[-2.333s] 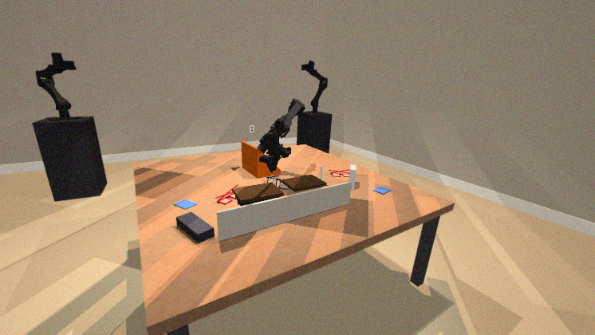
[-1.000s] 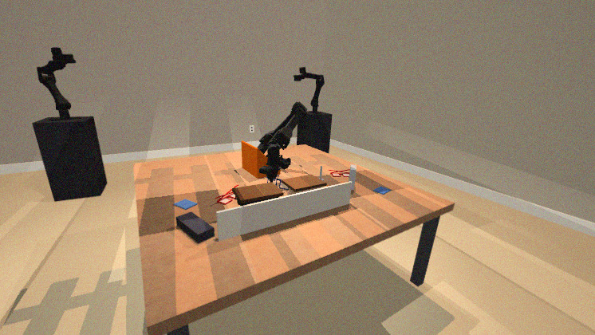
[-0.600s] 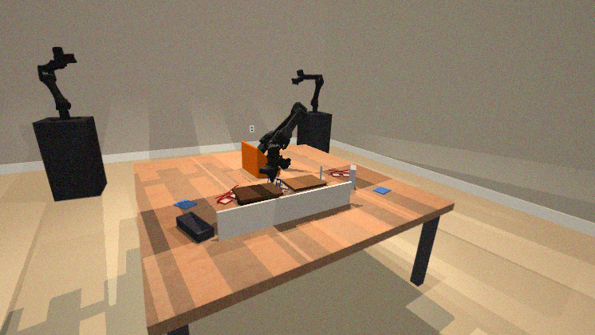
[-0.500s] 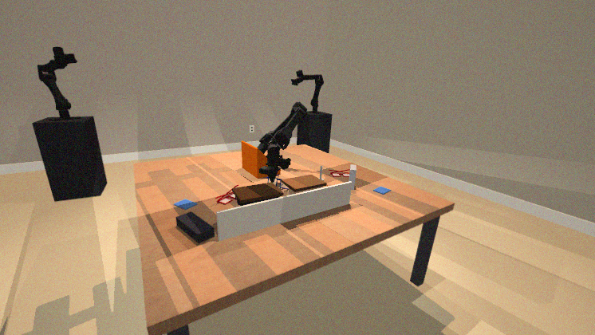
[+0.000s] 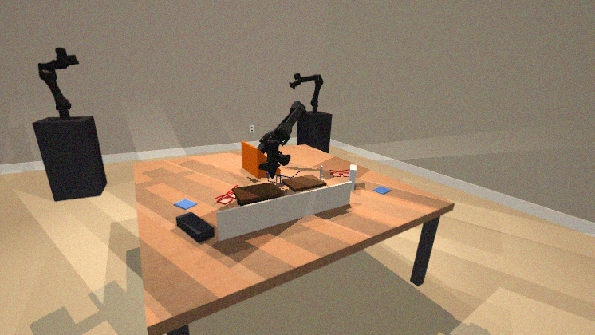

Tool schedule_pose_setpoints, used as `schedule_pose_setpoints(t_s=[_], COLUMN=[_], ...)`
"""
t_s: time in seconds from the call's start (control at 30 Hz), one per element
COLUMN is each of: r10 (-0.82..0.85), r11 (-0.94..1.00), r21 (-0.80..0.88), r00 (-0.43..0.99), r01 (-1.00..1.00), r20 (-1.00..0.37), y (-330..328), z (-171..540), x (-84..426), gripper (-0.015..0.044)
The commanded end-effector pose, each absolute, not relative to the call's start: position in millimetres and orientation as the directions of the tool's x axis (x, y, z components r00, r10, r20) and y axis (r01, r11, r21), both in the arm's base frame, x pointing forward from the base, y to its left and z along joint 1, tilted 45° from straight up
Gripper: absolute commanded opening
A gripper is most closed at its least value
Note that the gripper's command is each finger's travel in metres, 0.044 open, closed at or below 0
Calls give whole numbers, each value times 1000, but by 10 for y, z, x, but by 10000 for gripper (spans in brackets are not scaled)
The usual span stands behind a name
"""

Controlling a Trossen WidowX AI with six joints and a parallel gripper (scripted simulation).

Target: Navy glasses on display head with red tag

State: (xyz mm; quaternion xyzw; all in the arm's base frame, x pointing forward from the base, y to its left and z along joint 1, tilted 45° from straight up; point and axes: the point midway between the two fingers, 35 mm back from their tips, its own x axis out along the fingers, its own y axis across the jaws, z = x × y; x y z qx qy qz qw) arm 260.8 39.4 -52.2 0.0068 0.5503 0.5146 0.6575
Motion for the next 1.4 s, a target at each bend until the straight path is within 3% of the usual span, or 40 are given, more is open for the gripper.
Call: schedule_pose_setpoints(t_s=[0.0,0.53,1.37], r10=[680,673,529], r11=[474,501,838], r21=[564,577,531], r00=[-126,-128,-49], r01=[-676,-645,-125], r20=[-723,-728,-847], y=[184,-144,150], z=[-330,50,751], x=[2684,2742,2683], gripper=[0,0,0])
